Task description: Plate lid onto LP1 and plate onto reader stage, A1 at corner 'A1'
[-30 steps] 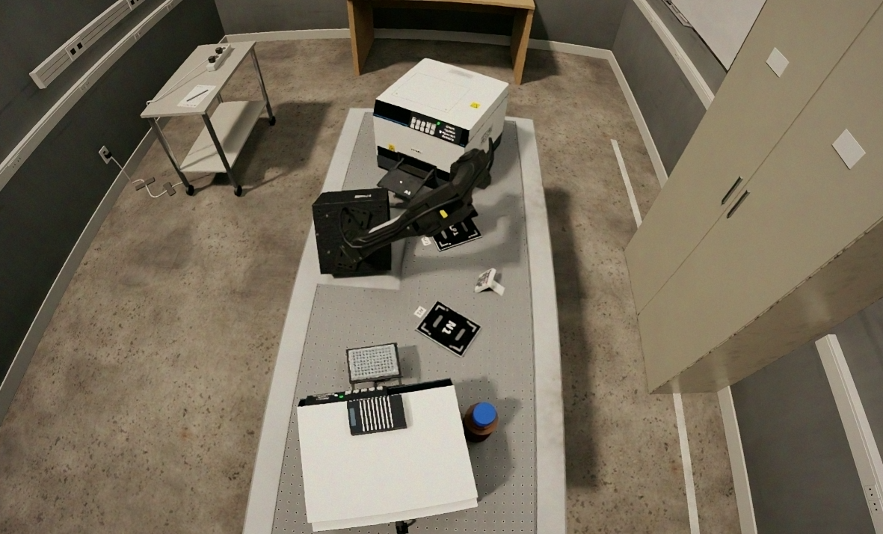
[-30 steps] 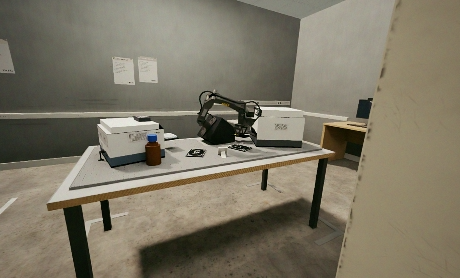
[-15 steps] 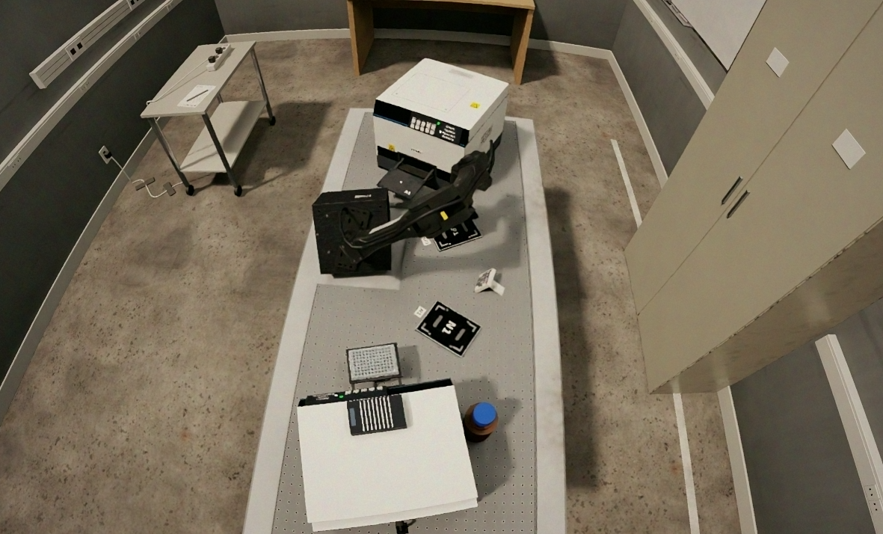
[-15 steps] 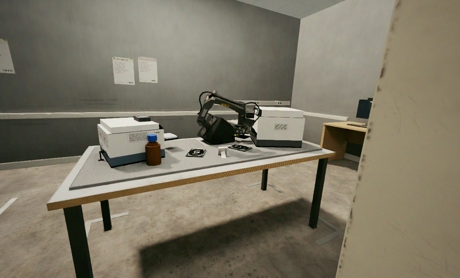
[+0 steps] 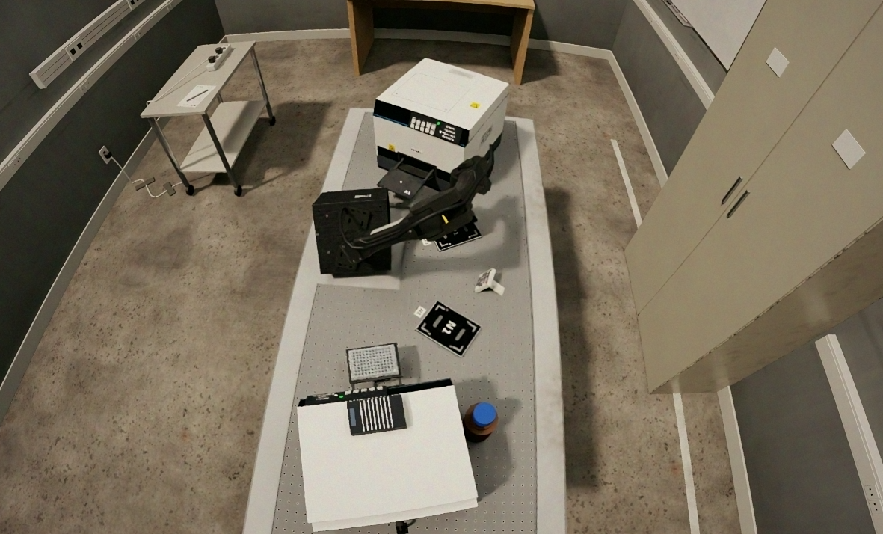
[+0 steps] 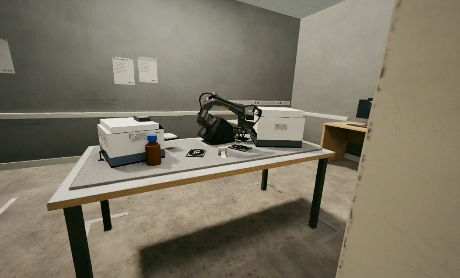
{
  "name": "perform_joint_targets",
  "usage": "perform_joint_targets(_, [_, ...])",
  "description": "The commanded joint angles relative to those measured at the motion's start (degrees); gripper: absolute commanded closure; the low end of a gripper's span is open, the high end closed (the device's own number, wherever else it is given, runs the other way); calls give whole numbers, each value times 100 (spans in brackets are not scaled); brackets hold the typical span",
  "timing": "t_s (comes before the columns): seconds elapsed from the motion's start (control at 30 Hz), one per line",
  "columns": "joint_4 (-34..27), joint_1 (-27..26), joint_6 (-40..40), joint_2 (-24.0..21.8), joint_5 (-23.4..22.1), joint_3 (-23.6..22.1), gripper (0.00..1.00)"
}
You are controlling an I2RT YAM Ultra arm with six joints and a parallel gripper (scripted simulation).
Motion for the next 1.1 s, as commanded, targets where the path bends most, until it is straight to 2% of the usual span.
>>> perform_joint_targets(0.0, [215, 126, -97, 52, 107, 77, 14])
perform_joint_targets(0.07, [268, 95, -130, 25, 123, -109, 14])
perform_joint_targets(0.2, [409, -77, -206, 99, 153, -191, 14])
perform_joint_targets(0.57, [719, -105, -386, 144, 227, -308, 14])
perform_joint_targets(1.07, [1200, -432, -671, 218, 331, -535, 14])
